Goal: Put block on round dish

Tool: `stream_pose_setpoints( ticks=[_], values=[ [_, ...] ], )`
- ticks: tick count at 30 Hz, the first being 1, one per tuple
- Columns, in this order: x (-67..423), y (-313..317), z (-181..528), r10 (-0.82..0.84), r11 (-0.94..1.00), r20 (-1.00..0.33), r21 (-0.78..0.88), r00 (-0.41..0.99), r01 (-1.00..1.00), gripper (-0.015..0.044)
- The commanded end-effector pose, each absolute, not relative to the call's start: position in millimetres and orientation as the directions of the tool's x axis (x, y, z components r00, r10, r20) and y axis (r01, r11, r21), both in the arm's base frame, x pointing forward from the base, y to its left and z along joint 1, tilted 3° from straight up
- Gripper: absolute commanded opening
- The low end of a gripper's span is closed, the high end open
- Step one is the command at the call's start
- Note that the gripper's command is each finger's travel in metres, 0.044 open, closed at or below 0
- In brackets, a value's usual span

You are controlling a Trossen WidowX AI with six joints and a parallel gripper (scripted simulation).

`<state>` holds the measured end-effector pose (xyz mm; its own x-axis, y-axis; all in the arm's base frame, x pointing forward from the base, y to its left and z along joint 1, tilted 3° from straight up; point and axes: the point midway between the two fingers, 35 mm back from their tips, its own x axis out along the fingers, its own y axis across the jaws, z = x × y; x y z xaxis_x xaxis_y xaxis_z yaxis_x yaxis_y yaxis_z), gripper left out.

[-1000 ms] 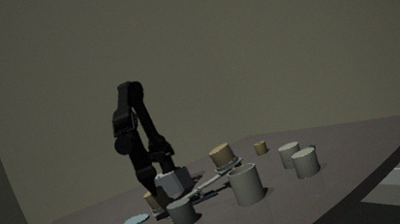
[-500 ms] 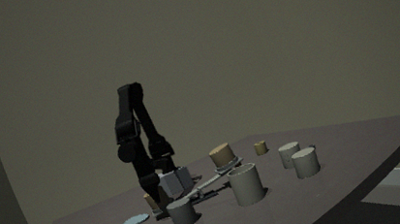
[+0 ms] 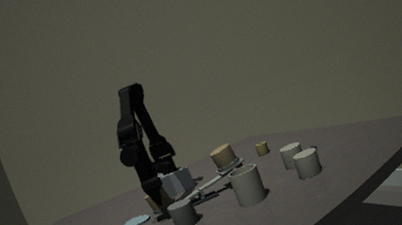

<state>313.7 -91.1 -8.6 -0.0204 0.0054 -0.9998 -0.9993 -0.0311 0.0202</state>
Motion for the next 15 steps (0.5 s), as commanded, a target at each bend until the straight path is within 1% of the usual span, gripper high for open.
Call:
stream_pose_setpoints(
  ticks=[1, 10, 15],
  values=[
    [314.0, -90.4, -9.3, 0.010, -0.033, -1.000, 0.019, -0.019, -0.999, 0.0243],
    [316.1, -91.1, -0.7, 0.010, -0.033, -1.000, 0.018, -0.019, -0.999, 0.0006],
    [317.5, -91.5, 5.4, 0.010, -0.033, -1.000, 0.018, -0.019, -0.999, 0.0000]
  ],
)
